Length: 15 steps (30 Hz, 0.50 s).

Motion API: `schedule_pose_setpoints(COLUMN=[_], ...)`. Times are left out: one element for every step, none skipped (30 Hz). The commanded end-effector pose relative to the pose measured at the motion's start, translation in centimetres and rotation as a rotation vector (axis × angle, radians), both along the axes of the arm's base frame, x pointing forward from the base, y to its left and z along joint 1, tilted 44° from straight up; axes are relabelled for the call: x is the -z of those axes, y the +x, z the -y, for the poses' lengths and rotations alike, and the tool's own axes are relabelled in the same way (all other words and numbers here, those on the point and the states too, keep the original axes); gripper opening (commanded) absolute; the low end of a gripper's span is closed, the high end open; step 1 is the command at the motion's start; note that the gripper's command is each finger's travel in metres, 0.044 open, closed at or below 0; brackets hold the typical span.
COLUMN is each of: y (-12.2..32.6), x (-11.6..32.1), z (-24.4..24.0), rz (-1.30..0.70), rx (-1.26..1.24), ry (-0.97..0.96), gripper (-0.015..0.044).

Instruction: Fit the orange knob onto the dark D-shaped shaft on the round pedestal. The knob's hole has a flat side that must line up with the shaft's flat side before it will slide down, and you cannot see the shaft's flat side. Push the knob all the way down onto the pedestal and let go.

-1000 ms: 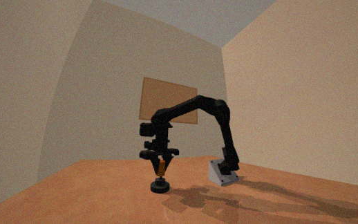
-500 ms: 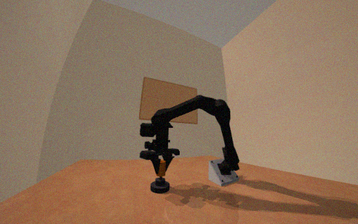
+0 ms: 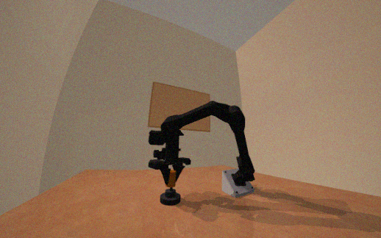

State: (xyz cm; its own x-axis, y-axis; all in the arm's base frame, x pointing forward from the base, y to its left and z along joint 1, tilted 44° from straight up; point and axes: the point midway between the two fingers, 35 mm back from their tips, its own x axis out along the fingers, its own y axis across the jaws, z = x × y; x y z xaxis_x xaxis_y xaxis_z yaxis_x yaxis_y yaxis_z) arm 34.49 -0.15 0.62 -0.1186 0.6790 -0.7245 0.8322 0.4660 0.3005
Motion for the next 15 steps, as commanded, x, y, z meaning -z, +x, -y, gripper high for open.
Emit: schedule_pose_setpoints(y=[-0.17, -0.21, -0.23, -0.22, -0.21, -0.18, -0.17, -0.14, -0.12, -0.09, -0.06, -0.03, -0.01, 0.00, 0.02], x=[0.26, 0.25, 0.23, 0.21, 0.17, 0.12, 0.08, 0.04, 0.00, -0.04, -0.09, -0.14, -0.18, -0.20, -0.21], z=[0.02, 0.02, 0.02, 0.02, 0.02, 0.04, 0.06, 0.07, 0.08, 0.09, 0.10, 0.10, 0.11, 0.12, 0.12], rz=[-0.004, -0.004, -0.004, -0.004, -0.004, -0.004, -0.004, -0.004, -0.004, -0.004, -0.004, -0.004, -0.004, -0.004, -0.004], rx=[0.004, 0.004, 0.004, 0.004, 0.004, 0.004, 0.004, 0.004, 0.004, 0.004, 0.004, 0.004, 0.004, 0.004, 0.004], ry=[-0.002, -0.002, -0.002, -0.002, -0.002, -0.002, -0.002, -0.002, -0.002, -0.002, -0.002, -0.002, -0.002, -0.002, -0.002], gripper=[0.0000, 0.0000, 0.0000, 0.0000, 0.0000, 0.0000, 0.0000, 0.0000, 0.0000, 0.0000, 0.0000, 0.0000, 0.0000, 0.0000, 0.0000])
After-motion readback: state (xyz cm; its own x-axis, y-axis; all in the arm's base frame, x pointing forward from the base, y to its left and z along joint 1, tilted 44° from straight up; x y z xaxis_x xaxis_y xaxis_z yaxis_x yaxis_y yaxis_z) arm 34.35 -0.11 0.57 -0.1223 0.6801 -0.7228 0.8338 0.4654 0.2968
